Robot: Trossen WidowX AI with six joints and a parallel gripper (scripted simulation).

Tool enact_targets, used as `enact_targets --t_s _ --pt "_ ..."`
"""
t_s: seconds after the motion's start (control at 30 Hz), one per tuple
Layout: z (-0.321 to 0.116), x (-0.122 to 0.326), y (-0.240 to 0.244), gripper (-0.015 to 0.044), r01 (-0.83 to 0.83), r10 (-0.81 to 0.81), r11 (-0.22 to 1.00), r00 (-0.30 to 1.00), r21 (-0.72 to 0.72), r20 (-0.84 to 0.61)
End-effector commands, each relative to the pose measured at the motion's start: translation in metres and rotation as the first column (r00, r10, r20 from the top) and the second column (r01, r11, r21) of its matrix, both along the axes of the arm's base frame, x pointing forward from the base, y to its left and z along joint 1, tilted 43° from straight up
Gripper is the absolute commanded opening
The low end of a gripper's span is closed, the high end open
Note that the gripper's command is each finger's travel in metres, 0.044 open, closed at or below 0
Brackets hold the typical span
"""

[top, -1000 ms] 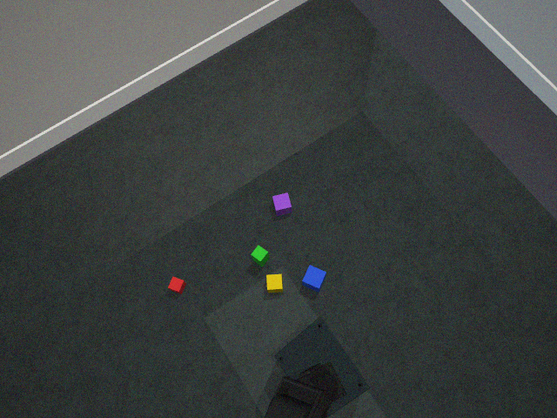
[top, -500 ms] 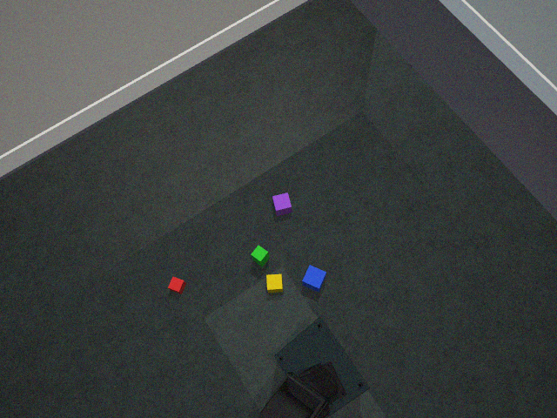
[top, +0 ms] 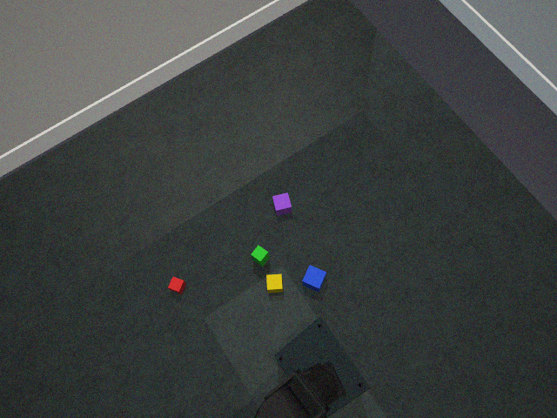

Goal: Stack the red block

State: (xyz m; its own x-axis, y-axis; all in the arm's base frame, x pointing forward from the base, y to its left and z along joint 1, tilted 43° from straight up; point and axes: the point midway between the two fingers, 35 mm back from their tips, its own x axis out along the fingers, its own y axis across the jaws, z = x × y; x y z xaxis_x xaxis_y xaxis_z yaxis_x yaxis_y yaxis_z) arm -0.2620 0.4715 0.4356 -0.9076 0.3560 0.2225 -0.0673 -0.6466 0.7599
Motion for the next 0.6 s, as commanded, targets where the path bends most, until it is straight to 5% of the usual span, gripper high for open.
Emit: enact_targets --t_s 0.0,0.57 --pt "-0.002 0.047 0.019 0.044 0.143 -0.144 0.989 0.989 0.036 0.037" --pt "-0.046 0.272 0.058 0.044 0.621 -0.627 0.776 0.743 0.106 0.236"
